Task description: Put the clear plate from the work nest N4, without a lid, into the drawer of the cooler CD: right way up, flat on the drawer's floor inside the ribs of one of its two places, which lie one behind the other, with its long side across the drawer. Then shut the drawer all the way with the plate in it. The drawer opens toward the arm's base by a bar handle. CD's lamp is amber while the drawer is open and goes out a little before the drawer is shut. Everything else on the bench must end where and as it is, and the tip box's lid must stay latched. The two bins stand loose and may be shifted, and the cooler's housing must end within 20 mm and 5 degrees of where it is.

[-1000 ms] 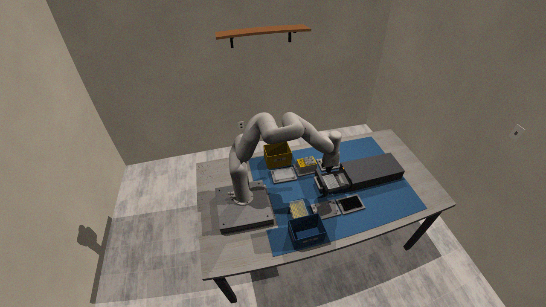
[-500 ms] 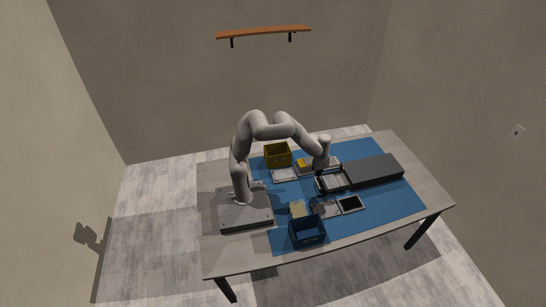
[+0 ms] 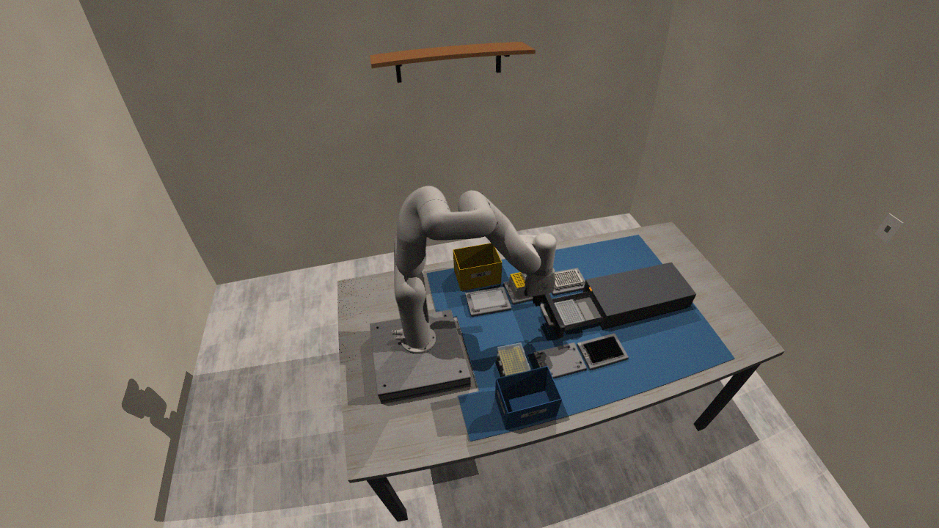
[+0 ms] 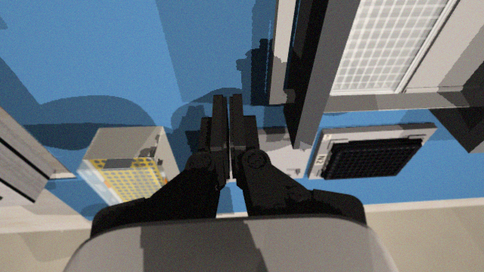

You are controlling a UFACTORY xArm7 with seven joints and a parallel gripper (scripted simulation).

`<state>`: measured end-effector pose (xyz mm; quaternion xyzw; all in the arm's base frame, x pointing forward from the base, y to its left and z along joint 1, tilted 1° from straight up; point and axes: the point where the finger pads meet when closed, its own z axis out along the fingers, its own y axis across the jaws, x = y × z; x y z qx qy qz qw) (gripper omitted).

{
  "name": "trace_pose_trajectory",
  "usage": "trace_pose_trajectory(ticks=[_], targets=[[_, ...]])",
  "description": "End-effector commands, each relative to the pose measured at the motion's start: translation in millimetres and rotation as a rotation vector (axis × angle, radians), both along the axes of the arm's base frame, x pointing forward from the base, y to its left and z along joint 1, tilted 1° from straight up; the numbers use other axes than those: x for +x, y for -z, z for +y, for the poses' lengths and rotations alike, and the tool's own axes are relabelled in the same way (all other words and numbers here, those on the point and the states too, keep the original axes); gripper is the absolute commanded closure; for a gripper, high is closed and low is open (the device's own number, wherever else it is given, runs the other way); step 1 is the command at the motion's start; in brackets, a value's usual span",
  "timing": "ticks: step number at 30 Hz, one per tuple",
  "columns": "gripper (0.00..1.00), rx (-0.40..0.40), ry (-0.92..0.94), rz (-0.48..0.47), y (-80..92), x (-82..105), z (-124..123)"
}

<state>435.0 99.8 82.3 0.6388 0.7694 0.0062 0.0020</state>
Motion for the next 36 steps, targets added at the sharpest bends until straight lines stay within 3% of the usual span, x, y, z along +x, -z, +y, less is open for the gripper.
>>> trace_pose_trajectory(ticks=[1,6,36], targets=[[1.0,0.001,0.0,-0.005,-1.6,0.2,0],[1.0,0.001,0.0,-0.005,0.0,0.1,0],[1.0,0.001,0.0,-0.005,46.8,0.7,0]])
